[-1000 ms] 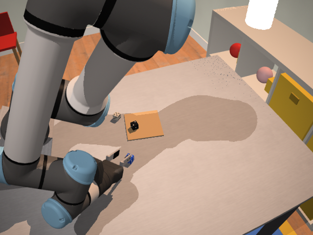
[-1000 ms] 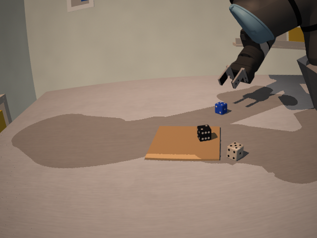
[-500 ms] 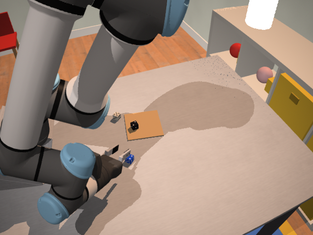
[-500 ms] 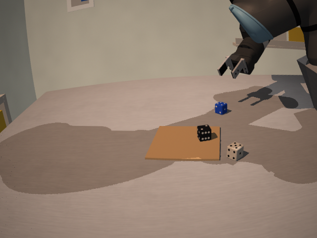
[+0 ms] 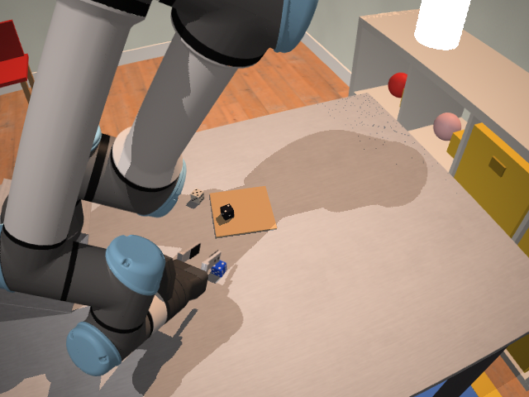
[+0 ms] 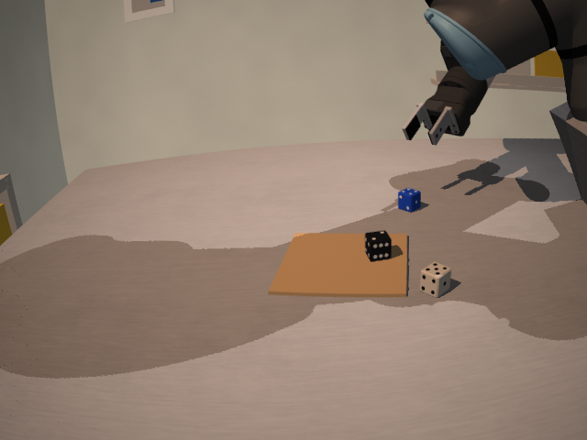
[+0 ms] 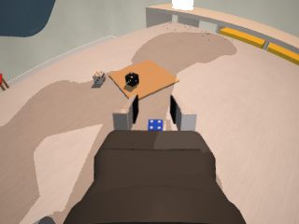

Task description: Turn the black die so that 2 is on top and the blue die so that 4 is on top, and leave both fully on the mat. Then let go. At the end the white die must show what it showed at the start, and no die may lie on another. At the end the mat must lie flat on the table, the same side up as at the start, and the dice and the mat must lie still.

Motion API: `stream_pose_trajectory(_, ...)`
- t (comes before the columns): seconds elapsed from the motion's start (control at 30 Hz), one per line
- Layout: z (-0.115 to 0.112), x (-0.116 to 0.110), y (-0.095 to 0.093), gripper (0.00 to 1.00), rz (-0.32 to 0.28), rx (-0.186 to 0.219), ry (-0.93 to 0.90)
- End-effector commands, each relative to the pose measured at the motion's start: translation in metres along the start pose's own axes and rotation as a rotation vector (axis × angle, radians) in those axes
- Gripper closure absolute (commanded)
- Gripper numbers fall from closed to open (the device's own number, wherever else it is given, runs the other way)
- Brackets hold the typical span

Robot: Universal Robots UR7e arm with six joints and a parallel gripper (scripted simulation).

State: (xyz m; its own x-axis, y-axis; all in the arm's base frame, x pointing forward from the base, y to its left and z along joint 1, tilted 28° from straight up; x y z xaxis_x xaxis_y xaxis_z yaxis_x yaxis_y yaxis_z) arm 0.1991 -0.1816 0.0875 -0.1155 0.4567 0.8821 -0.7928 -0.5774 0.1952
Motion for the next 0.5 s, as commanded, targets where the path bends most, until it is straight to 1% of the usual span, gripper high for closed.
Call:
stream_pose_trajectory(0.0, 0.002, 0.004, -0.002, 0.21, -0.025, 0.027, -0.007)
stream_pose_trajectory(0.13, 0.004, 0.01, -0.004, 0.21, -0.061, 0.061, -0.016)
stream_pose_trajectory(0.2, 0.004, 0.01, -0.004, 0.21, -0.061, 0.061, -0.016)
stream_pose_trajectory(0.33, 0.006, 0.017, -0.008, 0.21, -0.11, 0.104, -0.028)
stream_pose_trajectory(0.47, 0.009, 0.026, -0.013, 0.21, -0.173, 0.149, -0.041)
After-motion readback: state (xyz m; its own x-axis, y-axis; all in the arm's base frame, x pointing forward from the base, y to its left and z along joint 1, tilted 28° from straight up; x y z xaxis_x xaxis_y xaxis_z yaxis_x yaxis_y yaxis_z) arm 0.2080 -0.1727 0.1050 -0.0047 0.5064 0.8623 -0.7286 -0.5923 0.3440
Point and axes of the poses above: the point where the finger pads meet when closed, its own y axis back along the fingers, its own z axis across the jaws, x = y × z, the point moved 10 cm from there along y, back along the fingers, and after that the axes turned 4 degrees about y, right-handed, at the moved point
